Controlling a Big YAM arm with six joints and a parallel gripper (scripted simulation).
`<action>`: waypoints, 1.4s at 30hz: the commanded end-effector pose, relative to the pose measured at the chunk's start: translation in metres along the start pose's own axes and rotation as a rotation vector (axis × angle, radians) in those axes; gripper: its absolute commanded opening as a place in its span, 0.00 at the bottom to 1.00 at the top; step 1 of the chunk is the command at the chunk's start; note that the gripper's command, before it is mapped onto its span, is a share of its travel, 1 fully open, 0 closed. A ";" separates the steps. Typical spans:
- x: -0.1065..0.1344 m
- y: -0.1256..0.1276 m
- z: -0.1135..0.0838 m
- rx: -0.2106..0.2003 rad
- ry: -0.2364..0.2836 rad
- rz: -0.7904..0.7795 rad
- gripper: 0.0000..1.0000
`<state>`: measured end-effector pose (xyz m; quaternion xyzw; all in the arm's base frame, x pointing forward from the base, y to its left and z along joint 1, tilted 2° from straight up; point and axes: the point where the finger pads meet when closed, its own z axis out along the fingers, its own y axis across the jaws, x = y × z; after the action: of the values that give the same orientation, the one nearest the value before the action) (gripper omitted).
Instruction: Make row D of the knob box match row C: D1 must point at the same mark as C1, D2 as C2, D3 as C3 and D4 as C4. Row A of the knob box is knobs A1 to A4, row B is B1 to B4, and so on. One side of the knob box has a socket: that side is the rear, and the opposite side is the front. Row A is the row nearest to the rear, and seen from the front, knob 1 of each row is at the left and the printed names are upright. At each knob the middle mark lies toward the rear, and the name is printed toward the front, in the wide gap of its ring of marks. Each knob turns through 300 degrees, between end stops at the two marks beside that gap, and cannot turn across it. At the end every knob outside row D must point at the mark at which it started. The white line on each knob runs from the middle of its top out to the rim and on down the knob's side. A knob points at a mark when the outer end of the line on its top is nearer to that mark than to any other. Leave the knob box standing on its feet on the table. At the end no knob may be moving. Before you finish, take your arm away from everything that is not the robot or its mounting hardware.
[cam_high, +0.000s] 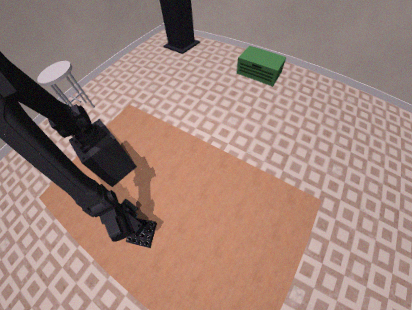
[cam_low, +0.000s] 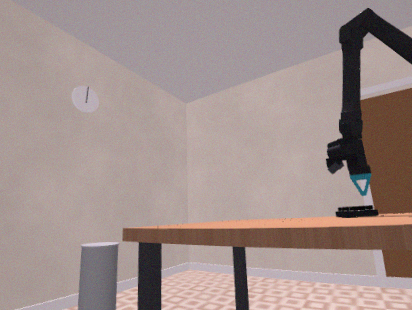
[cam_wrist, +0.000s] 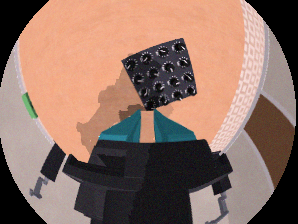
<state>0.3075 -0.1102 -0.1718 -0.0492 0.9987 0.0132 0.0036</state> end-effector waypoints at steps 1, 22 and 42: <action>-0.001 -0.006 -0.010 0.005 -0.013 0.157 0.18; 0.003 -0.010 -0.016 0.004 -0.018 0.608 0.18; 0.013 -0.012 -0.021 0.001 -0.014 1.116 0.18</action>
<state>0.2956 -0.1185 -0.1602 0.4282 0.9036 0.0135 -0.0026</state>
